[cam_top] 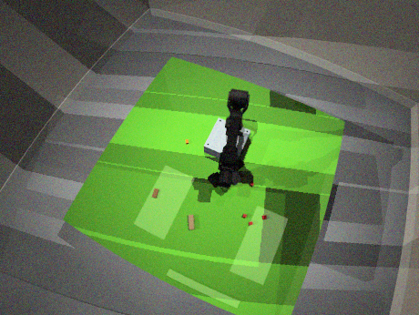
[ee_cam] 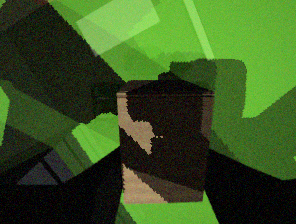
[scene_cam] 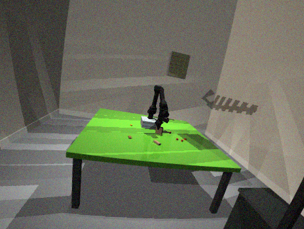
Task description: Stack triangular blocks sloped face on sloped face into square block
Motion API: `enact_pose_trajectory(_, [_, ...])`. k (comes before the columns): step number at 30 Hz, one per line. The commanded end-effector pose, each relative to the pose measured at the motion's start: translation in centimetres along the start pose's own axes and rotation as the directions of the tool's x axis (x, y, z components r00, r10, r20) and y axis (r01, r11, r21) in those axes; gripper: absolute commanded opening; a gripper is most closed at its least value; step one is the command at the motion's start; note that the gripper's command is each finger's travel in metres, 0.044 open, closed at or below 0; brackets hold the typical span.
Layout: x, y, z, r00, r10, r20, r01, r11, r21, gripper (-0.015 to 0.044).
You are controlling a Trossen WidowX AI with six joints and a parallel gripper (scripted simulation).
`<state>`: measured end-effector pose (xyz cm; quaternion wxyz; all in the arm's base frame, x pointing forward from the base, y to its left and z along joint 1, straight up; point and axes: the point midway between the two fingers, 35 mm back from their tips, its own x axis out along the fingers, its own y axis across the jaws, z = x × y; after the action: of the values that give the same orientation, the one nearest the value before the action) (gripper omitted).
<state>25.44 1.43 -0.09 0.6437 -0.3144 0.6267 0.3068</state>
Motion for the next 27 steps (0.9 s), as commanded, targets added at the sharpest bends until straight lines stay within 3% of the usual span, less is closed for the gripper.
enact_pose_trajectory(1, [-0.01,-0.01,0.01,1.0,0.0,0.0,0.0,1.0,0.0,0.0])
enact_pose_trajectory(7, [0.03,0.01,0.03,1.0,-0.001,0.002,0.001,1.0,0.005,0.0])
enact_pose_trajectory(23, [0.01,0.01,-0.01,1.0,0.0,0.0,0.0,1.0,0.0,0.042])
enact_pose_trajectory(27, [0.01,0.01,-0.01,1.0,0.0,0.0,0.0,1.0,0.0,0.044])
